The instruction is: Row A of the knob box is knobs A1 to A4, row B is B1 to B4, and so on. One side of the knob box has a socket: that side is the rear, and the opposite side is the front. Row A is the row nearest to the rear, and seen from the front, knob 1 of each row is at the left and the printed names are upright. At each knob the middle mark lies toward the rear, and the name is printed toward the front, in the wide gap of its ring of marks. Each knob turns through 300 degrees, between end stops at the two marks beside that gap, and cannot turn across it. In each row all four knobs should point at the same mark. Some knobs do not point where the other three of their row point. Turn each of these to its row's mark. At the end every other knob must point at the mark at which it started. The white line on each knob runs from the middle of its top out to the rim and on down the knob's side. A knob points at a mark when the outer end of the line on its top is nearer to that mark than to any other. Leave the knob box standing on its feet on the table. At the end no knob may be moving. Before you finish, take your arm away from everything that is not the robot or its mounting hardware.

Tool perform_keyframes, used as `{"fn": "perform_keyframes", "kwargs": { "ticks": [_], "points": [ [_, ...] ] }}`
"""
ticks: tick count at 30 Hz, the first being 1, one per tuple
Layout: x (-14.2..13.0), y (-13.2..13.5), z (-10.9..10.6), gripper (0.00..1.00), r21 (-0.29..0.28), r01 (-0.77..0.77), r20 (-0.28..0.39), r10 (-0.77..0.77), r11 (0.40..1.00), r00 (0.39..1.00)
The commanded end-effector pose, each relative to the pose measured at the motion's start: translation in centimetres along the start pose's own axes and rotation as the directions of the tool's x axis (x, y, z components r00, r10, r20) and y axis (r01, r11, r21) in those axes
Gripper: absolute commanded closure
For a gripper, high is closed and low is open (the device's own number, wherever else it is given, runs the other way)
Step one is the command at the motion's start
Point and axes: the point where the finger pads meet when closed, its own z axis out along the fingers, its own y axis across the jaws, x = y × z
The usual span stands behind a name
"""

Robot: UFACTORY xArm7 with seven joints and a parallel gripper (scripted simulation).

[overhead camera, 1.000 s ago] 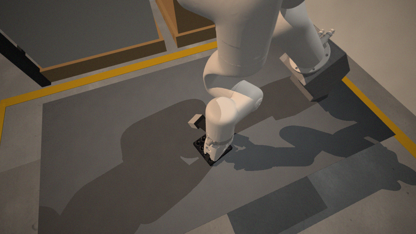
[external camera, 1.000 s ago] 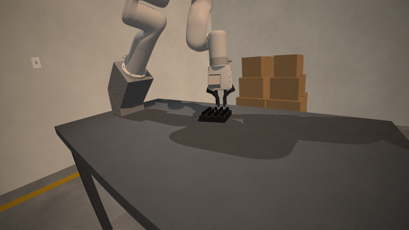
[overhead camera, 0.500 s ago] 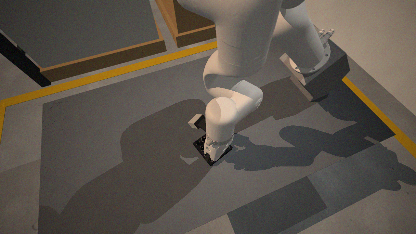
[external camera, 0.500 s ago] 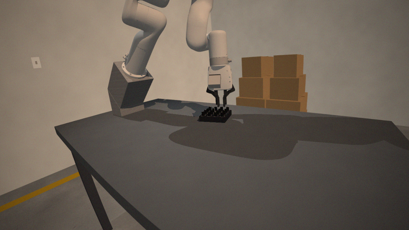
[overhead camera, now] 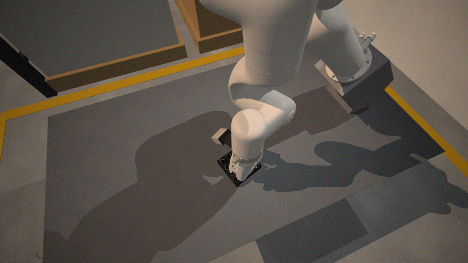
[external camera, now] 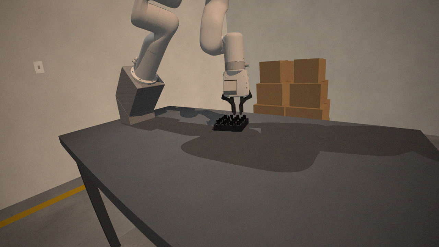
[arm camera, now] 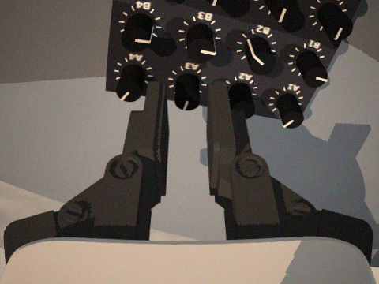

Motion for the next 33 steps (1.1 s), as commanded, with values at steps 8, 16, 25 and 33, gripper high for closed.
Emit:
{"fn": "perform_keyframes", "kwargs": {
  "ticks": [8,16,25,33],
  "points": [
    [0.0,-0.1,0.3,0.81,0.002,0.0,0.0,0.0,1.0,1.0],
    [0.0,-0.1,0.8,0.81,0.002,0.0,0.0,0.0,1.0,1.0],
    [0.0,-0.1,1.1,0.81,0.001,0.0,0.0,0.0,1.0,1.0],
    [0.0,-0.1,1.2,0.81,0.001,0.0,0.0,0.0,1.0,1.0]
  ]
}}
